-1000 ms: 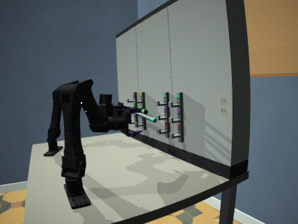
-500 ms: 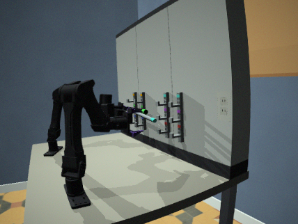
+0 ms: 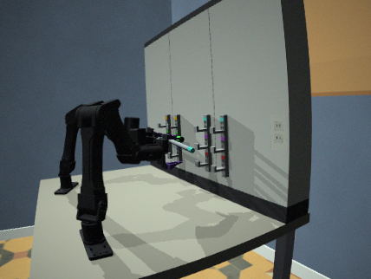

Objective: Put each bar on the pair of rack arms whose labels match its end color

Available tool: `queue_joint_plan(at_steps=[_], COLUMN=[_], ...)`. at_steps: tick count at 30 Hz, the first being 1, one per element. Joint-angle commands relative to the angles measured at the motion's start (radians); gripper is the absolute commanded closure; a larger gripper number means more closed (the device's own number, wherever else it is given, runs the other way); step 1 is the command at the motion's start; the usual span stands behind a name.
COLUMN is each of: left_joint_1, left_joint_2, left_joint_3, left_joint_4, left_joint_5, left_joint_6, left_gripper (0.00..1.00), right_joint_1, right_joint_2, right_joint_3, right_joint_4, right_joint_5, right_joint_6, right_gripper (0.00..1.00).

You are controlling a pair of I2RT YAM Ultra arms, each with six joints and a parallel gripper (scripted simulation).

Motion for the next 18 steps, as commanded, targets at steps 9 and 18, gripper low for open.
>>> queue_joint_plan(at_steps=[9, 18], left_joint_1=[0.007, 0.007], left_joint_2=[-0.027, -0.028], left_joint_3=[0.047, 0.048], left_joint_4=[0.052, 0.050], left_joint_5=[0.006, 0.006], left_joint_6=[-0.033, -0.033], left_gripper=[1.00, 1.00], right_joint_1=[-0.030, -0.049], right_joint_2=[0.020, 0.049], right_joint_3=[0.065, 0.097], right_joint_4=[0.011, 0.007], right_joint_5=[-0.029, -0.048], right_joint_6=[0.002, 0.002], right_gripper=[0.00, 0.00])
